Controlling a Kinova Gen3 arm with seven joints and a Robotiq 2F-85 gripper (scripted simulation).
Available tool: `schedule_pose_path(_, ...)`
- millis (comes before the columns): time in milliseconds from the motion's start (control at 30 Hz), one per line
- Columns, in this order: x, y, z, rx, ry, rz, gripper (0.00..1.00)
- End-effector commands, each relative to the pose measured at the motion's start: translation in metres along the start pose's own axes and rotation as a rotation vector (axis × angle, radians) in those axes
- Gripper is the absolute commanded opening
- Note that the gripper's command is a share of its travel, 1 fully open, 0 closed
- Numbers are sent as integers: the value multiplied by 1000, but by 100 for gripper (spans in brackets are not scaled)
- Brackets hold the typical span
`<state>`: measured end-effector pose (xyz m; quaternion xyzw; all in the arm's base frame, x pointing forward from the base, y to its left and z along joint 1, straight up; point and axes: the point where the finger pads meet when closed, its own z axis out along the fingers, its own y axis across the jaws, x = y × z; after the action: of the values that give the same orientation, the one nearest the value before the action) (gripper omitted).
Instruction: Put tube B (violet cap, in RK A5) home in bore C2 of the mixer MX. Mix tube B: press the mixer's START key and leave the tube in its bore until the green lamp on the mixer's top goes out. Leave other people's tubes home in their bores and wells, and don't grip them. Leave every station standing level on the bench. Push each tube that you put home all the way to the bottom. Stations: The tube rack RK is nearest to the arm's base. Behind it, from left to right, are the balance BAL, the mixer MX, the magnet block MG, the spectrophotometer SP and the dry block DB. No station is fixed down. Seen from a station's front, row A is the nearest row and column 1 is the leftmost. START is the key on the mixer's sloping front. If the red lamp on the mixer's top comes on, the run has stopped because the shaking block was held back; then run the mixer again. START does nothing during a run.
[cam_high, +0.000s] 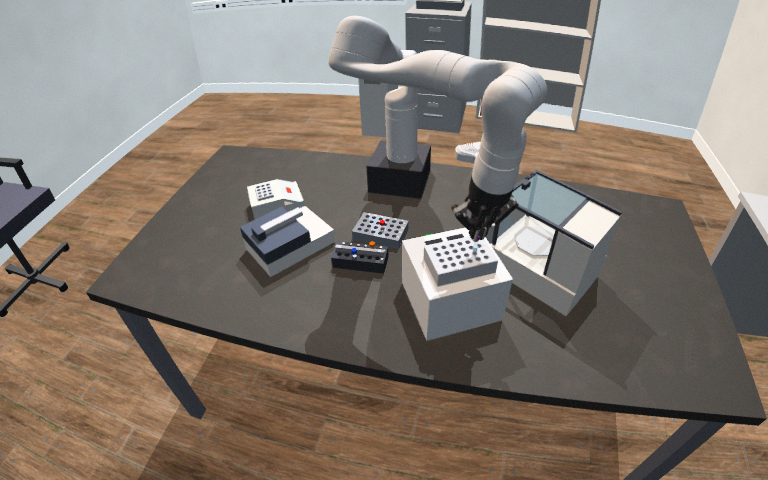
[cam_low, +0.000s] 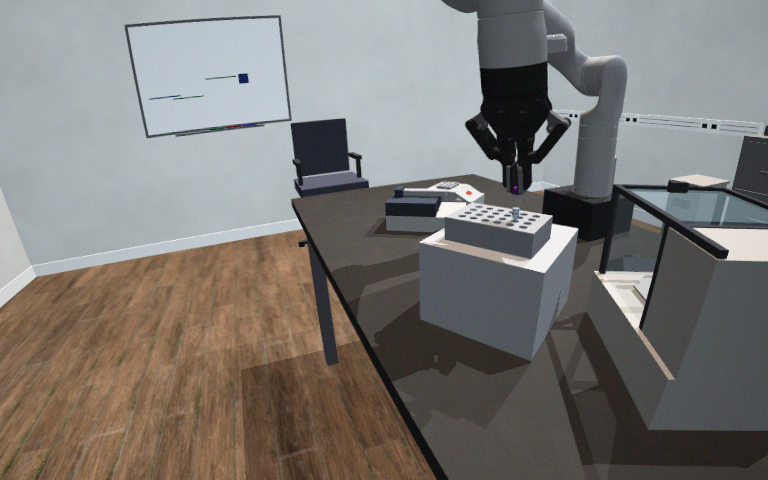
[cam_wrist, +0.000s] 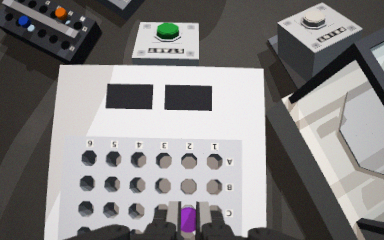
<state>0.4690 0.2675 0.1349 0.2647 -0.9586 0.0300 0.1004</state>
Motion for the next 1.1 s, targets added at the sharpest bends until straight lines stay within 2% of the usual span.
schedule_pose_path(0,0,0,0,0,-2,0,10)
schedule_pose_path(1067,-2,0,7,0,-2,0,10)
